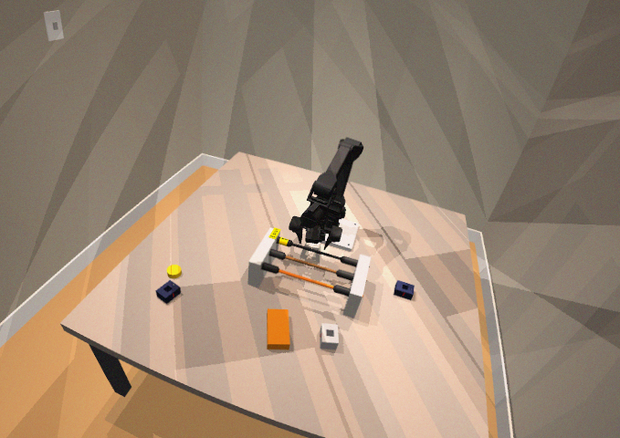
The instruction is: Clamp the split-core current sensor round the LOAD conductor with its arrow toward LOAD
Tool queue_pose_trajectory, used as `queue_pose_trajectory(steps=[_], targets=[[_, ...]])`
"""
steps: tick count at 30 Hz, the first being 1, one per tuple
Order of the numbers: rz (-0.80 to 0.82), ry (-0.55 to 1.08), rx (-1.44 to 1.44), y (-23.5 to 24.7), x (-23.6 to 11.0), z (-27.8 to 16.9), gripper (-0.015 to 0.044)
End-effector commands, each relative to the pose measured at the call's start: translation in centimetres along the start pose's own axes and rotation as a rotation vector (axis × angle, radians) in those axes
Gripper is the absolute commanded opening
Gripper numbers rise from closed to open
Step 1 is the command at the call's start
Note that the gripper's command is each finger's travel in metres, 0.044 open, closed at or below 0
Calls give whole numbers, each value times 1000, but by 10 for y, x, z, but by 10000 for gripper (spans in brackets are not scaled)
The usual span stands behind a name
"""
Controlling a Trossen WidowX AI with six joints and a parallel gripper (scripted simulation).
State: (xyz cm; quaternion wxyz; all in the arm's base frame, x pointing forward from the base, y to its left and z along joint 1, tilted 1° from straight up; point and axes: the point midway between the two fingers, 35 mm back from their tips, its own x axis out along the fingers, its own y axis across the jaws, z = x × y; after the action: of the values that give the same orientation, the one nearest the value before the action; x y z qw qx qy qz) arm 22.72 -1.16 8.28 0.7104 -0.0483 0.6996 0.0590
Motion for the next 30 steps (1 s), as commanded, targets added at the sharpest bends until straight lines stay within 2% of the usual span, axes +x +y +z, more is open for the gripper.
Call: queue_pose_trajectory(steps=[1,6,17,24,30], targets=[[0,-1,0,0,-1,0,387],[0,-1,0,0,-1,0,256],[0,-1,0,0,-1,0,183],[0,-1,-1,-1,-18,6,0],[0,-1,-1,-2,-42,11,0]])
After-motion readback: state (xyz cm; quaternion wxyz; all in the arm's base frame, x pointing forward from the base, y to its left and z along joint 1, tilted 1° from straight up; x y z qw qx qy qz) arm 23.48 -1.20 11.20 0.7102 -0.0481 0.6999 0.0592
